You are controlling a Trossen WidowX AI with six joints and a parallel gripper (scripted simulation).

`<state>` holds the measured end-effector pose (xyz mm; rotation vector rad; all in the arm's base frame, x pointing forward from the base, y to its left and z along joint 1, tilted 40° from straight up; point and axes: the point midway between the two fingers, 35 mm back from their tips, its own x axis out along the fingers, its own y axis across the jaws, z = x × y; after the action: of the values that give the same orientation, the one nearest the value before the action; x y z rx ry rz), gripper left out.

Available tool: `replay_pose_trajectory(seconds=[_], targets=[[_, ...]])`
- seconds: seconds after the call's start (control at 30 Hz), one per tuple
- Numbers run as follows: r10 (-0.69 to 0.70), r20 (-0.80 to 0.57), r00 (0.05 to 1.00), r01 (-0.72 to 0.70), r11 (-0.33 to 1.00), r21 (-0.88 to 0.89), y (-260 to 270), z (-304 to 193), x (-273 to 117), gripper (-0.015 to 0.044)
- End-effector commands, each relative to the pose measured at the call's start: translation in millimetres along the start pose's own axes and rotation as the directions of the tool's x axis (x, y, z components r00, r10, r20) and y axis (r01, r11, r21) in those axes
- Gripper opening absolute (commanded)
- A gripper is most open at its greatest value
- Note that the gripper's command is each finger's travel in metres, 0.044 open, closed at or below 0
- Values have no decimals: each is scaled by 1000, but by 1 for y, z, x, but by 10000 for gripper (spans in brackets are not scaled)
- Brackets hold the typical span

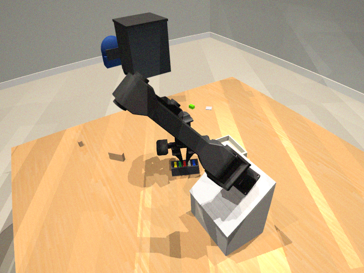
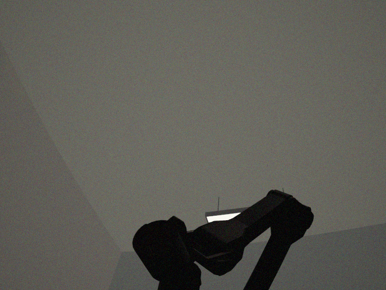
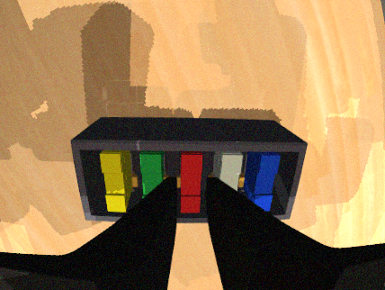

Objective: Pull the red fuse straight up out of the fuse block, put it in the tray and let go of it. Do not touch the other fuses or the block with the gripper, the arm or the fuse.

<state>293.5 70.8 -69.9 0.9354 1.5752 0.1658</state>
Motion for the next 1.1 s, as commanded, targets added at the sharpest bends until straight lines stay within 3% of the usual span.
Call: replay_pose_trajectory(seconds=[0.0,0.37,0.67,1.07], targets=[[3,-4,1000,-3,1000,4,0,-1,4,60],[3,-5,1000,-3,1000,4,0,-1,9,60],[0,-1,1000,0,1000,-1,0,0,8,0],[0,-1,1000,0,1000,0,0,0,4,0]])
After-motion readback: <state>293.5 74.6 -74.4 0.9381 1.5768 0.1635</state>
